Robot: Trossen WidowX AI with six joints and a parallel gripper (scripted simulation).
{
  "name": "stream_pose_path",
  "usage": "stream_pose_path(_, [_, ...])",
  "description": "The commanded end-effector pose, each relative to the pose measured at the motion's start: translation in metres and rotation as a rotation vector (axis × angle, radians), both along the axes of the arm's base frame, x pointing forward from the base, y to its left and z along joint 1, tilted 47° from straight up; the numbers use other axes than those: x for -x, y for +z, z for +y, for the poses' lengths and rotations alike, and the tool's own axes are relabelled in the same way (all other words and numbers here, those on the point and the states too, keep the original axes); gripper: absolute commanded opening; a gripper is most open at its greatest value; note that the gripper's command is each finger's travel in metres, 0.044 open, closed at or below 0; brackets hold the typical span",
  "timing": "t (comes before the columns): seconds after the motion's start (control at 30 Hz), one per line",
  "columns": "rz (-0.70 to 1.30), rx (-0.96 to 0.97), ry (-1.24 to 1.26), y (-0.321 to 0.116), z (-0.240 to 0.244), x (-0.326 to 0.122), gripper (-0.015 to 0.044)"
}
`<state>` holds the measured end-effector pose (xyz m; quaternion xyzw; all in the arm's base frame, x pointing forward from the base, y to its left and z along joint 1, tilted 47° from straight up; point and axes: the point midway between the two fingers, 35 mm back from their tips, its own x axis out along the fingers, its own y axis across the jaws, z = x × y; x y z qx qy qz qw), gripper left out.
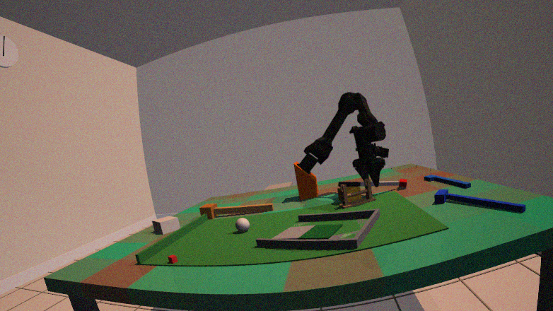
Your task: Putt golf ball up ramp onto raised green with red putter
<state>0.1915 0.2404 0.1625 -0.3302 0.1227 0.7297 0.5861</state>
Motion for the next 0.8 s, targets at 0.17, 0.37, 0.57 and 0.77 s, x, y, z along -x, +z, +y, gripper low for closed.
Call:
stream_pose_path(0.17, [0.004,0.006,-0.005,-0.01,0.008,0.001,0.044])
stream_pose_path(0.37, [0.004,0.005,-0.005,-0.016,0.015,0.002,0.044])
stream_pose_path(0.57, [0.0,-0.002,0.001,-0.014,0.016,0.002,0.0388])
stream_pose_path(0.77, [0.0,-0.002,0.001,-0.014,0.016,0.002,0.023])
